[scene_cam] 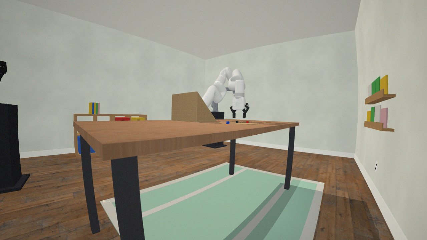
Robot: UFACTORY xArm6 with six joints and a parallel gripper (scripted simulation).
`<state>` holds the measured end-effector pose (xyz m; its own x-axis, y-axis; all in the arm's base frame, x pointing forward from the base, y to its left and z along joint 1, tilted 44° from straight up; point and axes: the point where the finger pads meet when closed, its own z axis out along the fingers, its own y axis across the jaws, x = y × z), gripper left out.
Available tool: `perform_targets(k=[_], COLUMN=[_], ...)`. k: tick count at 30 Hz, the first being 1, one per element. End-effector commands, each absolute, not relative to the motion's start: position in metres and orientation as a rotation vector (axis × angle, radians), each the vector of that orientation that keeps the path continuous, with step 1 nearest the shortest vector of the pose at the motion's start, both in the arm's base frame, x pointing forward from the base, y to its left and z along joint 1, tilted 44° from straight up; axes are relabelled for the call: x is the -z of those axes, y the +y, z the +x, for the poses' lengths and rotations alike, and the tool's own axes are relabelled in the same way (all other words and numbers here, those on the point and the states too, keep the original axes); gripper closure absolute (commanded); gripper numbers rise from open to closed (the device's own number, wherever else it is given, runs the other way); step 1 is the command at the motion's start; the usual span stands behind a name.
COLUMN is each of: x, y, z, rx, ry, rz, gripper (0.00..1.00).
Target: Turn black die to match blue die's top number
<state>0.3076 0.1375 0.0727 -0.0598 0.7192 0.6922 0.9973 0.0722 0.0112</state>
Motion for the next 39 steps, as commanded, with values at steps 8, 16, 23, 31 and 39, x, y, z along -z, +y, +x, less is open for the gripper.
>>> perform_targets(k=[8,16,23,31,39], x=[-0.073,-0.073,-0.073,-0.078,-0.086], y=[0.137,0.137,0.137,0.143,0.154], z=[0.309,0.309,0.309,0.330,0.370], rx=[0.698,0.698,0.698,0.698,0.698], ry=[-1.836,-1.836,-1.836,-1.836,-1.836], rz=[-1.700,-1.700,-1.700,-1.700,-1.700], gripper=[0.00,0.00,0.00,0.00,0.00])
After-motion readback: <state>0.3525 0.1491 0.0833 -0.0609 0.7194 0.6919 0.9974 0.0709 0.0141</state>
